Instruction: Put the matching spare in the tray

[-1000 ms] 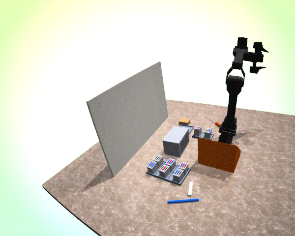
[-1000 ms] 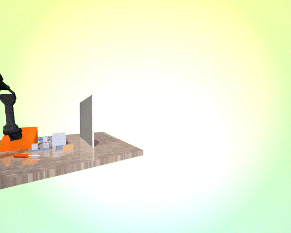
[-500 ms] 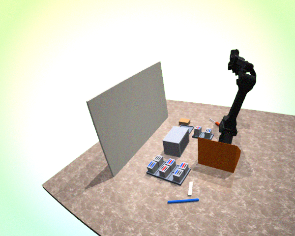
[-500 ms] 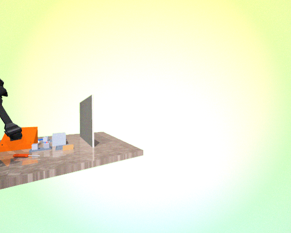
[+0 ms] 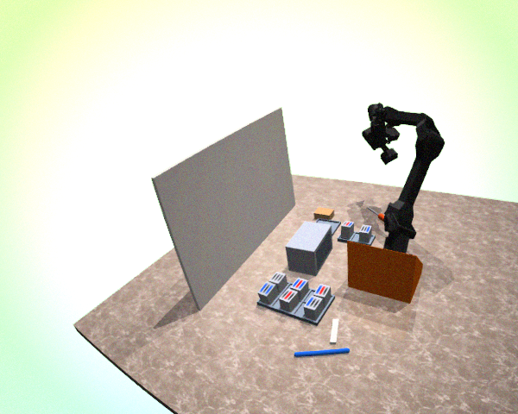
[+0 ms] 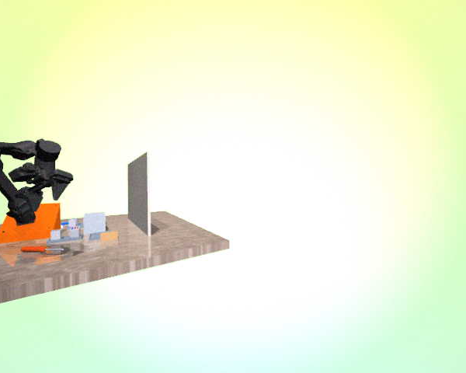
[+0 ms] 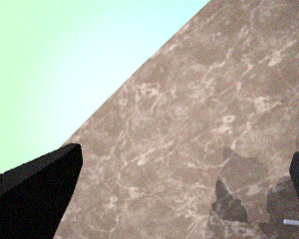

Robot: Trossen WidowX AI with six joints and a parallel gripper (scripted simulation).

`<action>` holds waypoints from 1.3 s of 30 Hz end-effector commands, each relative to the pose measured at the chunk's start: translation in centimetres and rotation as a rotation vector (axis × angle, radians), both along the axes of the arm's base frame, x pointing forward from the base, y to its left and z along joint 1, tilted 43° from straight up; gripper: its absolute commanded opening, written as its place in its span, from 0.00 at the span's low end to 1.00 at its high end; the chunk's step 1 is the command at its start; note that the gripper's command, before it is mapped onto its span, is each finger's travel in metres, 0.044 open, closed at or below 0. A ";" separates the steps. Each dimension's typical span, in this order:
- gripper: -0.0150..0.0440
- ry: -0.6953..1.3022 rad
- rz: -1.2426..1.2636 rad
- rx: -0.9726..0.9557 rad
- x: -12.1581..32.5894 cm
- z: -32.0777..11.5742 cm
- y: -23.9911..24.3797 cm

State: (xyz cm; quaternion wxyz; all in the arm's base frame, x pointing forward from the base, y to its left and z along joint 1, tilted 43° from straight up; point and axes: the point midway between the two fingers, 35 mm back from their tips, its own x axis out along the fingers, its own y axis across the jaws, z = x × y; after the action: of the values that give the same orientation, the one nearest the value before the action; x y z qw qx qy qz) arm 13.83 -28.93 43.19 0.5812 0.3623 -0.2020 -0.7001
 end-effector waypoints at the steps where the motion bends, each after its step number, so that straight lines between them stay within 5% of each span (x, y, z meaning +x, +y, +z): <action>1: 1.00 0.168 0.149 0.109 5.3 -3.4 0.1; 11: 1.00 0.638 0.551 0.300 18.0 -12.7 6.4; 20: 1.00 1.162 0.895 0.411 24.5 -21.7 16.0; 30: 1.00 1.961 1.247 0.445 25.1 -32.4 30.6; 39: 1.00 2.020 1.263 0.442 24.8 -33.0 31.6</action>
State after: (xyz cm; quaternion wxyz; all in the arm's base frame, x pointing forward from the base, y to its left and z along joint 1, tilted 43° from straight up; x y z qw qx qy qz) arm 38.44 2.90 9.88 0.6412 -0.2245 0.6784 -0.2798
